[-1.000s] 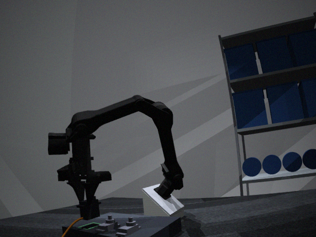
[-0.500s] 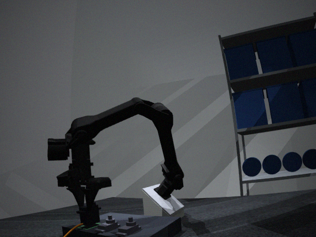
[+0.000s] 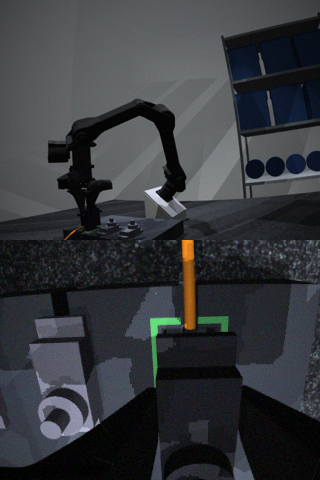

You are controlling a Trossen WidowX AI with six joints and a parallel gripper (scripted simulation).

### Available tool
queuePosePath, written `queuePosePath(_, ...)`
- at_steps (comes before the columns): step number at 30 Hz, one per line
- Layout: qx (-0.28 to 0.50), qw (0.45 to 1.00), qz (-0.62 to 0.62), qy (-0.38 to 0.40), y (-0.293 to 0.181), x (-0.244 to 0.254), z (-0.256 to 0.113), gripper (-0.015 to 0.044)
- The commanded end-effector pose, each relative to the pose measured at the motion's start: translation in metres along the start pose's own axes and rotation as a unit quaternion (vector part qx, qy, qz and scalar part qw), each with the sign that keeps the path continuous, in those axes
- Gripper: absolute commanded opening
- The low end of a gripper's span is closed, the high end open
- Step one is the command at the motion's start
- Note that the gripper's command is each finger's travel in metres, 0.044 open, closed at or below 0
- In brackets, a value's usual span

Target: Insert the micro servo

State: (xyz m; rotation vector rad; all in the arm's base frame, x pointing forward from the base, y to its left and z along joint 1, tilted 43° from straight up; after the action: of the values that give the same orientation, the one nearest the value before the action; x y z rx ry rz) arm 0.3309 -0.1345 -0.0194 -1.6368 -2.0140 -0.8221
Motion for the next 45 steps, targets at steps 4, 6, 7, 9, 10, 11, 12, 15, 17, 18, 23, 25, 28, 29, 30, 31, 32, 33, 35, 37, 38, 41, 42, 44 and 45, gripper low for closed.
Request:
queuePosePath(4, -0.004, 1.000, 0.003, -0.001, 0.000, -0.001, 0.001, 0.0000)
queuePosePath(6, -0.004, 1.000, 0.003, -0.001, 0.000, -0.001, 0.003, 0.0000)
queuePosePath(7, -0.004, 1.000, 0.003, -0.001, 0.000, -0.001, 0.004, 0.0000)
queuePosePath(9, -0.004, 1.000, 0.003, -0.001, 0.000, -0.001, 0.006, 0.0000)
queuePosePath(10, -0.004, 1.000, 0.003, -0.001, 0.000, -0.001, 0.007, 0.0000)
queuePosePath(11, -0.004, 1.000, 0.003, -0.001, 0.000, -0.001, 0.008, 0.0000)
queuePosePath(12, -0.004, 1.000, 0.003, -0.001, 0.000, -0.001, 0.009, 0.0000)
queuePosePath(15, -0.004, 1.000, 0.003, -0.001, 0.000, -0.001, 0.012, 0.0000)
queuePosePath(17, -0.004, 1.000, 0.003, -0.001, 0.000, -0.001, 0.015, 0.0000)
queuePosePath(18, -0.004, 1.000, 0.003, -0.001, 0.000, -0.001, 0.016, 0.0000)
queuePosePath(23, -0.004, 1.000, 0.003, 0.000, 0.000, -0.001, 0.022, 0.0000)
queuePosePath(25, -0.004, 1.000, 0.003, 0.000, 0.000, -0.001, 0.024, 0.0000)
queuePosePath(28, -0.004, 1.000, 0.003, 0.000, 0.000, -0.001, 0.028, 0.0000)
queuePosePath(29, -0.004, 1.000, 0.003, 0.000, 0.000, -0.001, 0.029, 0.0000)
queuePosePath(30, -0.004, 1.000, 0.003, 0.000, 0.000, -0.001, 0.030, 0.0000)
queuePosePath(31, -0.004, 1.000, 0.003, 0.000, 0.000, -0.001, 0.031, 0.0000)
queuePosePath(32, -0.004, 1.000, 0.003, 0.000, 0.000, -0.001, 0.032, 0.0000)
queuePosePath(33, -0.004, 1.000, 0.003, 0.000, 0.000, -0.001, 0.033, 0.0000)
queuePosePath(35, -0.004, 1.000, 0.003, 0.000, 0.000, -0.001, 0.036, 0.0000)
queuePosePath(37, -0.004, 1.000, 0.003, 0.000, 0.000, -0.001, 0.038, 0.0000)
queuePosePath(38, -0.004, 1.000, 0.003, 0.000, 0.000, -0.001, 0.039, 0.0000)
queuePosePath(41, -0.004, 1.000, 0.003, 0.000, 0.000, -0.001, 0.043, 0.0000)
queuePosePath(42, -0.004, 1.000, 0.003, 0.000, 0.000, -0.001, 0.044, 0.0000)
queuePosePath(44, -0.004, 1.000, 0.003, 0.000, 0.001, -0.001, 0.046, 0.0000)
queuePosePath(45, -0.004, 1.000, 0.003, 0.000, 0.001, -0.001, 0.047, 0.0000)
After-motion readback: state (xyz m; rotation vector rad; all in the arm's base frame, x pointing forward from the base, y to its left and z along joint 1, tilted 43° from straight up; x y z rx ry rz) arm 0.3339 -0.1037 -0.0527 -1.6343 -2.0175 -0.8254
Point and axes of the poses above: the point midway between the two fingers, 35 mm back from their tips, its own z axis out along the fingers, its own x axis across the jaws, y = z × x, the point moved 3 cm from there along -z, back along the fingers, and after that the axes turned 15 degrees about -z, right-handed, at the moved point
